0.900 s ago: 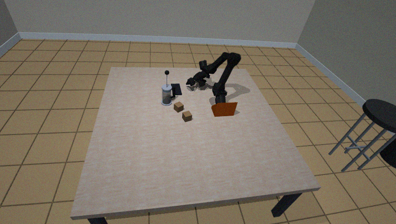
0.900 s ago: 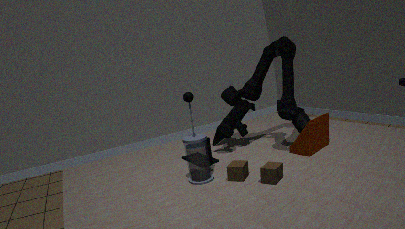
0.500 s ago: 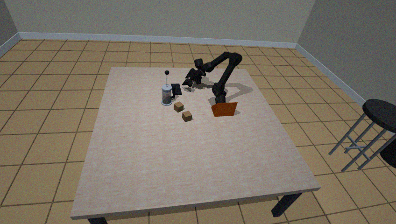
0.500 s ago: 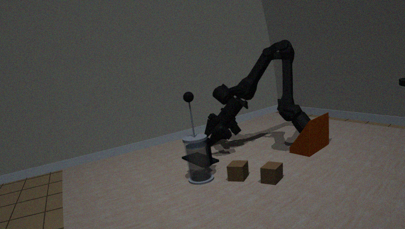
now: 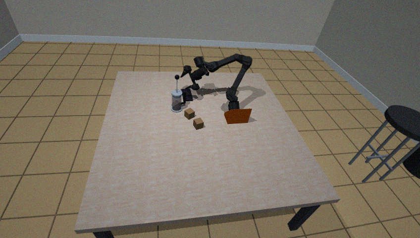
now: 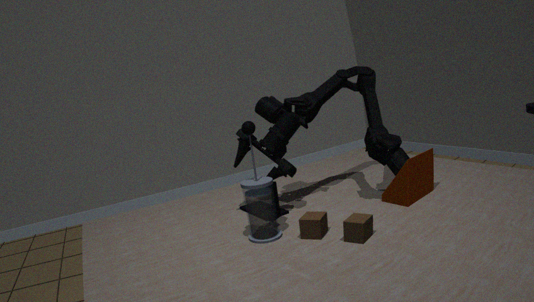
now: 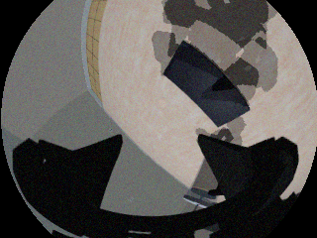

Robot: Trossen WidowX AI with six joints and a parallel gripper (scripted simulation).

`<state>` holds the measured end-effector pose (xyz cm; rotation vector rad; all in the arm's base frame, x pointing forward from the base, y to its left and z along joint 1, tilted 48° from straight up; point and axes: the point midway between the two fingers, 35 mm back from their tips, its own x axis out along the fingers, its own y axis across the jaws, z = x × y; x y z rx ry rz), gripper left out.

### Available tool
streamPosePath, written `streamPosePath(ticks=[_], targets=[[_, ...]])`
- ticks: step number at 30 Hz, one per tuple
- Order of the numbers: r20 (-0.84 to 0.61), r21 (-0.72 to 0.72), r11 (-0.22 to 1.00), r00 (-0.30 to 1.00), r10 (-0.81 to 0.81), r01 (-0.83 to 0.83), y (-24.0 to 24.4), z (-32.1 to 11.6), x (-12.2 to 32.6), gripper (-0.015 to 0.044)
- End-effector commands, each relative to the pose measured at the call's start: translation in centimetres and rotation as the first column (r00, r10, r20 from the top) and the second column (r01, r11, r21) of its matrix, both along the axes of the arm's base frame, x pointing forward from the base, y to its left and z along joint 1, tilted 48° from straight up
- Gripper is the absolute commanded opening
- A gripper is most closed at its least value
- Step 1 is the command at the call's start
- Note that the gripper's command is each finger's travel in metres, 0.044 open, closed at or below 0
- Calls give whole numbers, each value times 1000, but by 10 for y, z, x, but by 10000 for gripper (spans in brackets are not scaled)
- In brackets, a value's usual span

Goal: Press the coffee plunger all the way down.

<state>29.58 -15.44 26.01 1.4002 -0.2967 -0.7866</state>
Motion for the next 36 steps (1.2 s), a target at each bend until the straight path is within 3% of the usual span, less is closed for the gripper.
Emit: streamPosePath(ticks=[1,5,12,17,24,28,36], targets=[[-321,-279,937,940,114,-209,56,0,32,440],[-492,-424,826,860,134,-372,97,4,47,440],[-681,-552,578,725,103,-600,169,8,55,440],[-808,-587,278,570,-148,-760,221,10,46,440],[-757,-490,-31,443,-480,-871,277,17,25,440],[-736,-466,-67,429,-523,-882,282,15,21,440],[-735,-468,-67,431,-523,-881,241,-21,23,440]])
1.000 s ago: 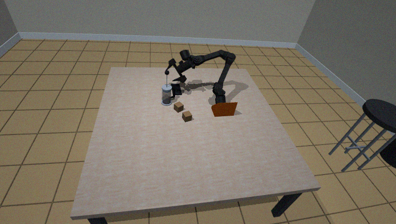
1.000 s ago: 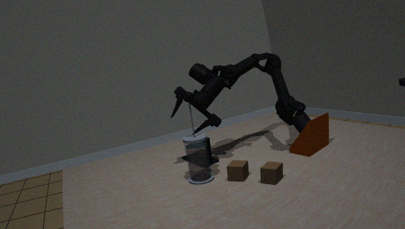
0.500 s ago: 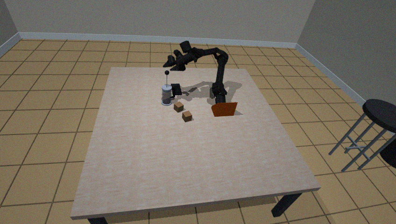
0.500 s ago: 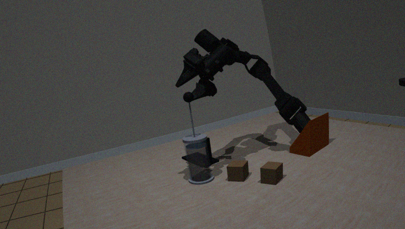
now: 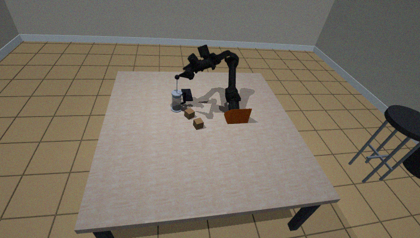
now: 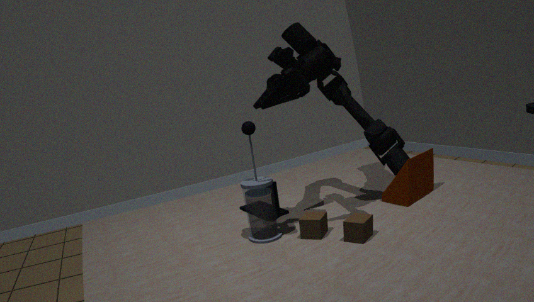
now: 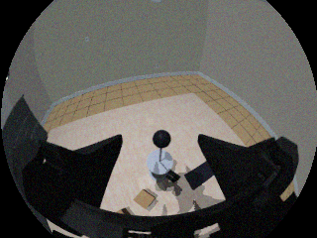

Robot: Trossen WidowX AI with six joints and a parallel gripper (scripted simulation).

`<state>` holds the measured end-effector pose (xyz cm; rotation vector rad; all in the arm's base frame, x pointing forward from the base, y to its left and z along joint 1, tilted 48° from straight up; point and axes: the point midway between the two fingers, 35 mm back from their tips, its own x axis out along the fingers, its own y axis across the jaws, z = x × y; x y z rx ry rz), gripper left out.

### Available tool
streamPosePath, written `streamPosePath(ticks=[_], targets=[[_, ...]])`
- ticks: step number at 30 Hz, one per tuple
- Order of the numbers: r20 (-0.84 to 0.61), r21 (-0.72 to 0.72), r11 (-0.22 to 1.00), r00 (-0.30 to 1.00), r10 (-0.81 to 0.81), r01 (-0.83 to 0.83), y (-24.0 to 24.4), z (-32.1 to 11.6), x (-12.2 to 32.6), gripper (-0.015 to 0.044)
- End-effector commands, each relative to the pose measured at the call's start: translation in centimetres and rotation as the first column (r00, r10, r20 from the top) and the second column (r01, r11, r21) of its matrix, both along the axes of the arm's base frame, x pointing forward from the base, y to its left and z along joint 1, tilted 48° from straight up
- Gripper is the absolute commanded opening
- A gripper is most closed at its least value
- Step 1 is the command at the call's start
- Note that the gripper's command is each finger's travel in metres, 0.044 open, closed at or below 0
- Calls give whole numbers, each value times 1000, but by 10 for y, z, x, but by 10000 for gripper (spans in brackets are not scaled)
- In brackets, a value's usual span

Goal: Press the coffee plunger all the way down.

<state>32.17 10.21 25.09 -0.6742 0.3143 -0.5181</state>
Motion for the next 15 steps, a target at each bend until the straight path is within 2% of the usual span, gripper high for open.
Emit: streamPosePath(ticks=[1,15], targets=[[-7,-31,1000,1000,1,-1,-17,-13,-3,440],[-9,-28,1000,1000,1,-1,-24,-14,10,440]])
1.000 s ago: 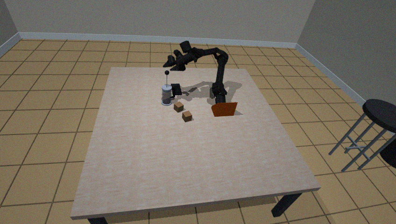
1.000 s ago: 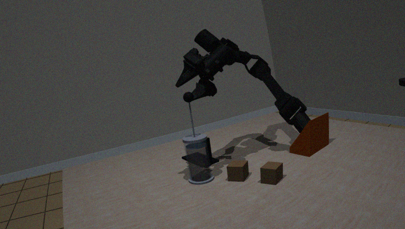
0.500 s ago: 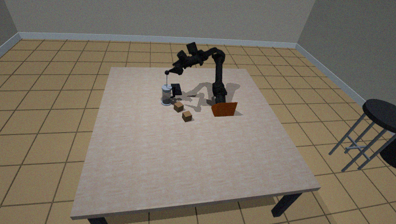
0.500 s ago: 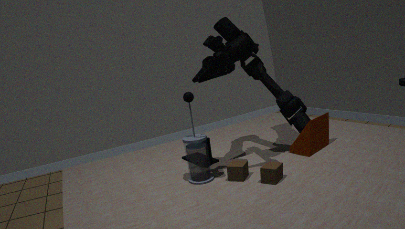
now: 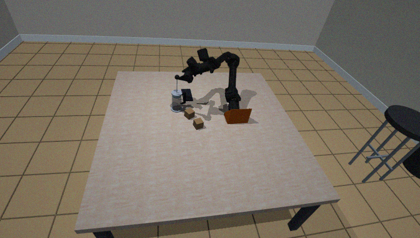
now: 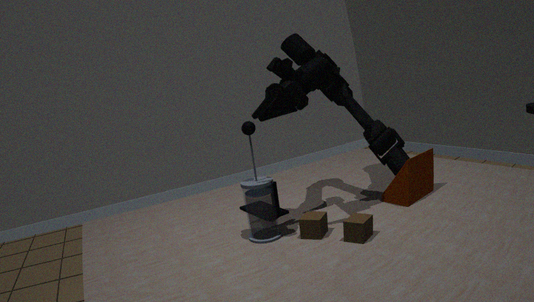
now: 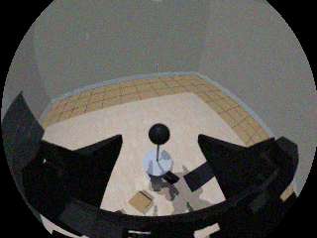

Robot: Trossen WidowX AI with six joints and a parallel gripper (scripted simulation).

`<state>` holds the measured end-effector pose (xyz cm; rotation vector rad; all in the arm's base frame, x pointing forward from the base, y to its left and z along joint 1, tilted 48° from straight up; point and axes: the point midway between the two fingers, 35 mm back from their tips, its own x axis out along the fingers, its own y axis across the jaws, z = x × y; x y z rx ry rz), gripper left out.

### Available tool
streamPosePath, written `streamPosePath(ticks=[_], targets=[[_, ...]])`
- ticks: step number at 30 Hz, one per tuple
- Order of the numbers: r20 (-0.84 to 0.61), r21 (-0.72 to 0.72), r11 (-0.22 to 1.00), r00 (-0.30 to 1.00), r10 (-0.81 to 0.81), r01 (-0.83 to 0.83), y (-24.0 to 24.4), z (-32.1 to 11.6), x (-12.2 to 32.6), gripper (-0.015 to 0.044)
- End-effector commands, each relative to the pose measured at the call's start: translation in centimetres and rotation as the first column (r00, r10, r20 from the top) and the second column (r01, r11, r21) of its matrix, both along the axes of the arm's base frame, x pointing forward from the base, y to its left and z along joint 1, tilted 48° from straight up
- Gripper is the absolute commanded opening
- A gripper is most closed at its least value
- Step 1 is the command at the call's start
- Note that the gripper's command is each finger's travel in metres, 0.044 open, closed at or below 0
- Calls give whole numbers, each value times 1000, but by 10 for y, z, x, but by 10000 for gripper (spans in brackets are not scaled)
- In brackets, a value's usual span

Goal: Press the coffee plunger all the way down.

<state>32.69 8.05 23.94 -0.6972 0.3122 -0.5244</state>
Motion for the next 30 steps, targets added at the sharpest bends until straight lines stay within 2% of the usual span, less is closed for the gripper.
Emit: streamPosePath(ticks=[1,18,29,30], targets=[[-7,-5,1000,1000,4,-4,-4,-3,6,440],[-2,-7,1000,1000,4,-4,-18,-4,25,440],[-2,-7,1000,1000,4,-4,-18,-4,25,151],[-2,-7,1000,1000,4,-4,-18,-4,25,145]])
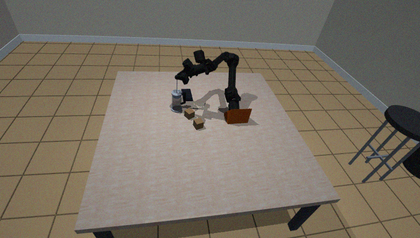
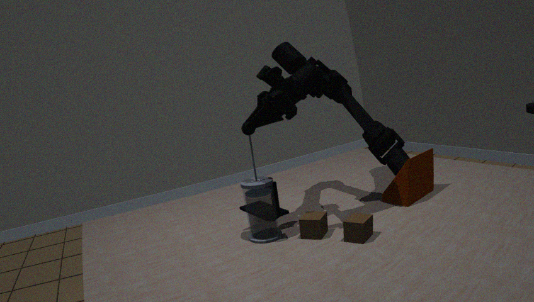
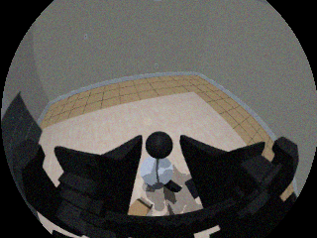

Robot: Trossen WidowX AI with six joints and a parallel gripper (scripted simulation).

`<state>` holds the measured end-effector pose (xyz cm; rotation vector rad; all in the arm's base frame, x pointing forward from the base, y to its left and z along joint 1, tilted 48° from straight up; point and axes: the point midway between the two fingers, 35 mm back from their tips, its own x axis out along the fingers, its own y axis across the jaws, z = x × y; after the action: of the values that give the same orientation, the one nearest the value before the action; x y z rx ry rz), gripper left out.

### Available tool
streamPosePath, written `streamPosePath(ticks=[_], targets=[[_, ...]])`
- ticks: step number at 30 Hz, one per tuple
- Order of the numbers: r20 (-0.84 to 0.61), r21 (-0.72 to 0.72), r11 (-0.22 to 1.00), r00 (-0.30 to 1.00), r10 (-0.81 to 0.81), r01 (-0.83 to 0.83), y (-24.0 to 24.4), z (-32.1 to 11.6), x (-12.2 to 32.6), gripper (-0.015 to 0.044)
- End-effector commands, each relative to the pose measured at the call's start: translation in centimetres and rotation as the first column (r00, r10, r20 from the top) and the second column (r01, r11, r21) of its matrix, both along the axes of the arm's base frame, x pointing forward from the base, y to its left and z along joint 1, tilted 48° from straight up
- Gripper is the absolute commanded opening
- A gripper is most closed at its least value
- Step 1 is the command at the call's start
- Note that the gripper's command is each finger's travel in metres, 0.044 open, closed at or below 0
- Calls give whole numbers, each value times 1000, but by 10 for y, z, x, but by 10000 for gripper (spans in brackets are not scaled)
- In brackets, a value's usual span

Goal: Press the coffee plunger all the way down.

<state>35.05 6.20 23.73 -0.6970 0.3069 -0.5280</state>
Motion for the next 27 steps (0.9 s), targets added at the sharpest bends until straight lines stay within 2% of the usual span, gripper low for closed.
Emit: streamPosePath(ticks=[1,4,27], targets=[[-8,-6,1000,1000,5,-5,1,-2,1,138],[-8,-6,1000,1000,5,-5,1,-2,1,121],[-10,-3,1000,1000,5,-5,-15,-19,6,121]])
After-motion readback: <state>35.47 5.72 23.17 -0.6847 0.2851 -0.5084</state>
